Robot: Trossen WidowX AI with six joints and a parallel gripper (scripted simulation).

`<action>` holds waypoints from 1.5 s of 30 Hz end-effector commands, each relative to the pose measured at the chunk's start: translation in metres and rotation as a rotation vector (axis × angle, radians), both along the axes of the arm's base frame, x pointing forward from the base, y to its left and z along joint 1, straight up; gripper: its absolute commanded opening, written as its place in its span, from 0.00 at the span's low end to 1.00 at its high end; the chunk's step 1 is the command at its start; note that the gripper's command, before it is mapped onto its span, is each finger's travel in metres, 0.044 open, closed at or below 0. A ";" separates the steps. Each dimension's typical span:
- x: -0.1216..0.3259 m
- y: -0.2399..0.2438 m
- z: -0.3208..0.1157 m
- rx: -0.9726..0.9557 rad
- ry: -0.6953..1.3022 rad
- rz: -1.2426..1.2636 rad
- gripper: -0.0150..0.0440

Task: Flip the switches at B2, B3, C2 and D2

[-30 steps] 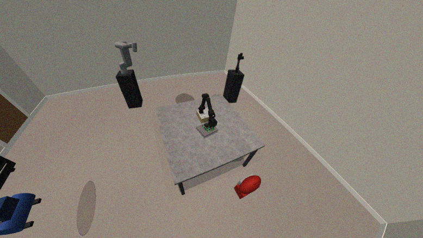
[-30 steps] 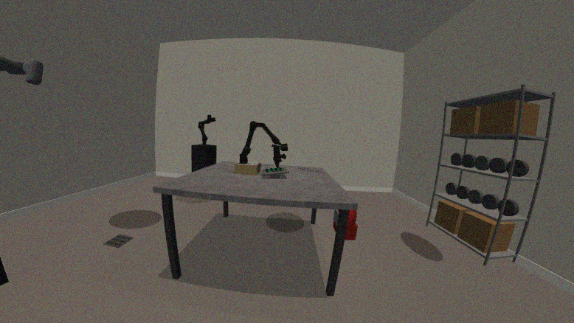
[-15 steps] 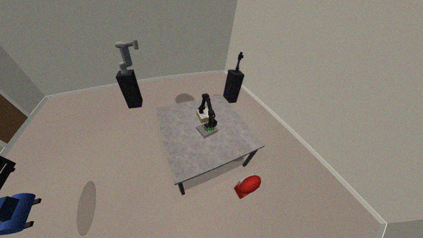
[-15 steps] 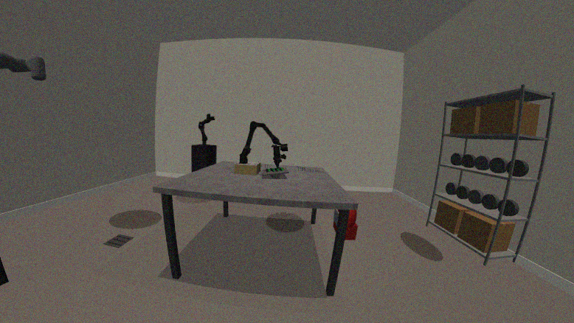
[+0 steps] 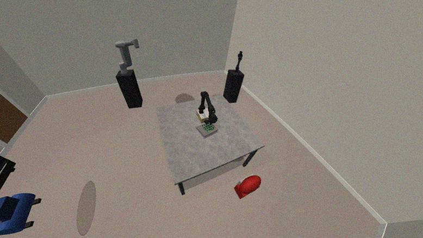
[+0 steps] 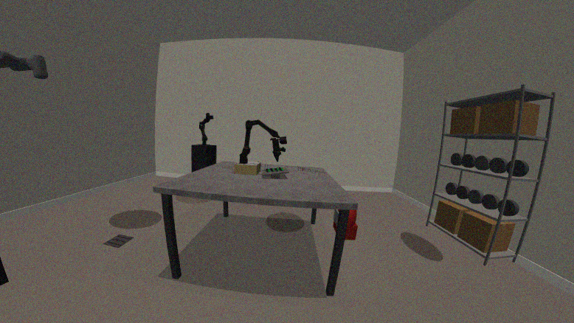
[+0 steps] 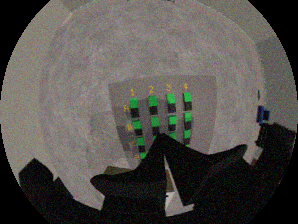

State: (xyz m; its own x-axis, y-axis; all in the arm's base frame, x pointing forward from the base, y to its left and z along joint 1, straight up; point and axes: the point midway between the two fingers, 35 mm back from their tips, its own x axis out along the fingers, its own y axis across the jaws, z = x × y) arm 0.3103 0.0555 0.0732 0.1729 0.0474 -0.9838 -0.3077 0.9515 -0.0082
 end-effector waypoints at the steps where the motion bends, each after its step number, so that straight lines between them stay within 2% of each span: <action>1: -0.001 -0.008 0.002 -0.002 0.014 0.001 0.25; 5: 0.006 -0.033 0.002 -0.005 0.013 0.002 0.25; 8: 0.007 -0.033 -0.001 -0.006 0.015 0.002 0.25; 12: 0.013 -0.032 -0.033 -0.013 0.037 0.002 0.25; 45: 0.017 -0.031 -0.056 -0.013 0.037 0.002 0.25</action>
State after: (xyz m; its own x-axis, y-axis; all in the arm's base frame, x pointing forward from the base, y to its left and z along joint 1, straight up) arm 0.3287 0.0253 0.0205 0.1459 0.0394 -0.9885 -0.3082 0.9513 -0.0076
